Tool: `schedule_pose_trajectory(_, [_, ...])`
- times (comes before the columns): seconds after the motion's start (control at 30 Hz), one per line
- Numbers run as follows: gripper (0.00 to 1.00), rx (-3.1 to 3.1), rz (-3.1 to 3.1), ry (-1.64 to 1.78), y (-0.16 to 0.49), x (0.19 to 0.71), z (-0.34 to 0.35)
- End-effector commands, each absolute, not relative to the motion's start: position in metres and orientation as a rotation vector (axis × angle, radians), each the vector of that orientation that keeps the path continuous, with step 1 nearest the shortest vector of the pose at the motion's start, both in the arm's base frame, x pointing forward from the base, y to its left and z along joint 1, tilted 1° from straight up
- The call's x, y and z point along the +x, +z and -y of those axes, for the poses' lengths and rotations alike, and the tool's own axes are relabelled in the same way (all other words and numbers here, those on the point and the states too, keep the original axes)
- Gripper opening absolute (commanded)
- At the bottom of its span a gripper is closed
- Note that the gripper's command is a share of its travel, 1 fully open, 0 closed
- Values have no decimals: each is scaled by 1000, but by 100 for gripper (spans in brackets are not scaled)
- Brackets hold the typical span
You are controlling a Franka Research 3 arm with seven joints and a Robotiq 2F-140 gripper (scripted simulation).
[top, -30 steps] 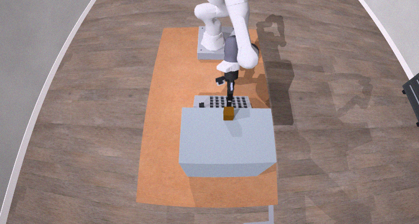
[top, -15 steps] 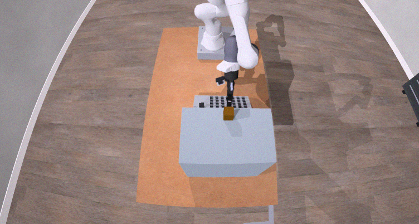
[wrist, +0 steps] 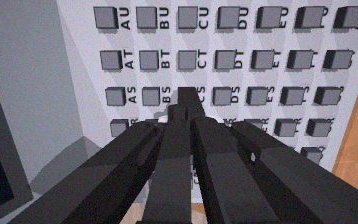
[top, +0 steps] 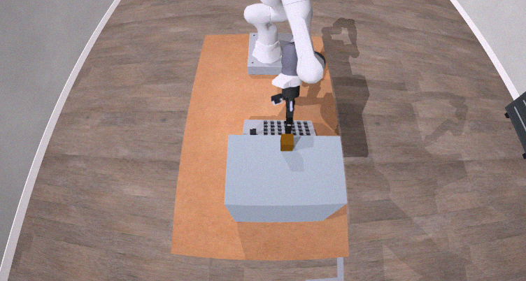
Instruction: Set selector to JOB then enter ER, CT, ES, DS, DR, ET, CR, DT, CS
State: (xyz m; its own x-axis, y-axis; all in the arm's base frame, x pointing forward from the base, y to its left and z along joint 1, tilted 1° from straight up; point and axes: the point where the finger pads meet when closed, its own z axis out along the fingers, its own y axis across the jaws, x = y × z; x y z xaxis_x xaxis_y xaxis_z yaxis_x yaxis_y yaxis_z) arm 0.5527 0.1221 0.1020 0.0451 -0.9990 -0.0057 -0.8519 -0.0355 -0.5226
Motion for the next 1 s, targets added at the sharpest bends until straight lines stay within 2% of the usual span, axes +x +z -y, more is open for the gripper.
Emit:
schedule_pose_trajectory(0.0, [10, -1961, -1857, -523, 105, 550, -121])
schedule_pose_trajectory(0.97, [10, -1961, -1857, -522, 121, 541, -121])
